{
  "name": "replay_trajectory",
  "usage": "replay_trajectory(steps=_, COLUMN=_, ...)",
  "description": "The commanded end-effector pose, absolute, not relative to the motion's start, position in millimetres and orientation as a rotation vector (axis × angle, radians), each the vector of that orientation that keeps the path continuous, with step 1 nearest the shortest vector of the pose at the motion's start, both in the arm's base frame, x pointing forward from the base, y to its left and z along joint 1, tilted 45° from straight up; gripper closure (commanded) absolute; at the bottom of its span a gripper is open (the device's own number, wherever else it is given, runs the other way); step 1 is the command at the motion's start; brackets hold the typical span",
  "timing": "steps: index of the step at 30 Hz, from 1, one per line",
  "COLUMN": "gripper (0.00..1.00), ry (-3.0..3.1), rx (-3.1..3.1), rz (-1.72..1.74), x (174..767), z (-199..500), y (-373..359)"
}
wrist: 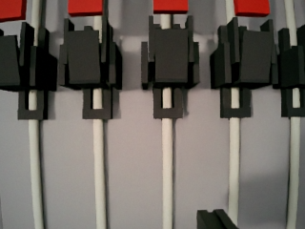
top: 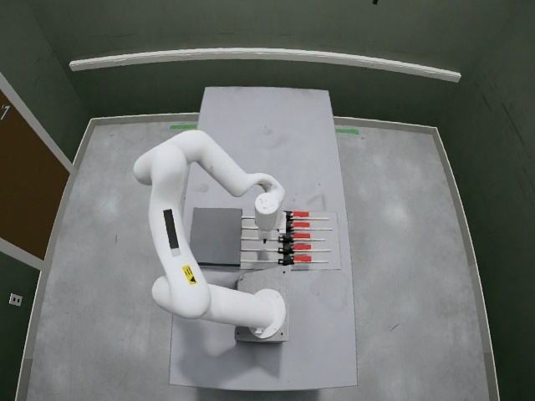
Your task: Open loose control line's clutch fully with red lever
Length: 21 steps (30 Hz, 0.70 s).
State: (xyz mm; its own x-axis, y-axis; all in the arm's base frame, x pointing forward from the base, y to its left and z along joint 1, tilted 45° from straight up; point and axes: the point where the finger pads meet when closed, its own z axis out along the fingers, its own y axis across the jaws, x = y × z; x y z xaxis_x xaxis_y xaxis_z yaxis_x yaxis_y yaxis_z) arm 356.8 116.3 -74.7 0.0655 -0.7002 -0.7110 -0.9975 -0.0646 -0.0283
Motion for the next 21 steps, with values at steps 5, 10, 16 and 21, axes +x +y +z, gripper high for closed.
replay_trajectory(steps=5, gripper=1.00, ry=1.687, rx=-1.821, rz=0.733, x=358, z=-67, y=109)
replay_trajectory(steps=10, gripper=1.00, ry=1.687, rx=-1.821, rz=0.733, x=359, z=-21, y=121)
replay_trajectory(steps=16, gripper=1.00, ry=1.687, rx=-1.821, rz=0.733, x=357, z=7, y=129)
replay_trajectory(steps=21, gripper=1.00, ry=1.687, rx=-1.821, rz=0.733, x=357, z=8, y=129)
